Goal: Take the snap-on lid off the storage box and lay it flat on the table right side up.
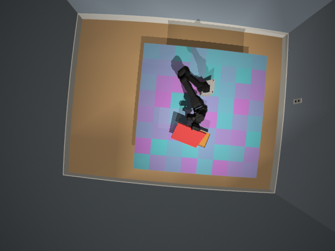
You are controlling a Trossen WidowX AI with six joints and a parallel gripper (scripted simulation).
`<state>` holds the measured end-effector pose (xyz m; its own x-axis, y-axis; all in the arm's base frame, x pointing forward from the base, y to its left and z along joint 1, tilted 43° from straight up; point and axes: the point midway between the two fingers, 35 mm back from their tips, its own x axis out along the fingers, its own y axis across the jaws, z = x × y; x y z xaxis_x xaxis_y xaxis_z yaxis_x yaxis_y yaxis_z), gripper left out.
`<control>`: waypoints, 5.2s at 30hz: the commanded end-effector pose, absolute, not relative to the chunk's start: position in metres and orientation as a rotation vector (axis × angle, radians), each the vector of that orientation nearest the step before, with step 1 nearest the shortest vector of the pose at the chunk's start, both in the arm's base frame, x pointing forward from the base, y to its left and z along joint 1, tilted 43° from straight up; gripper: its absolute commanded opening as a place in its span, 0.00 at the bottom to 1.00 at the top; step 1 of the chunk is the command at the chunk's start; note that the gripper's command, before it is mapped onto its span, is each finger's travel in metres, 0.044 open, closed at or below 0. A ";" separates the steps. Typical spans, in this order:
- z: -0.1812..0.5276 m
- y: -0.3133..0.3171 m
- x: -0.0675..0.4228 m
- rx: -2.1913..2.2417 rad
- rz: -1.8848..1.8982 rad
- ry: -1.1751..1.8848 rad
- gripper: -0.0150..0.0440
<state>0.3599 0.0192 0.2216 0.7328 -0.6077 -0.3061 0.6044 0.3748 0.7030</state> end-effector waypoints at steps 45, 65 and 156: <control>0.280 -0.044 0.317 0.892 -0.771 0.002 0.25; 0.305 -0.071 0.300 0.890 -0.771 0.001 0.25; 0.281 -0.131 0.286 0.886 -0.768 -0.005 0.25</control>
<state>0.2846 -0.1303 0.2838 0.7309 -0.6131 -0.2999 0.6056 0.3799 0.6992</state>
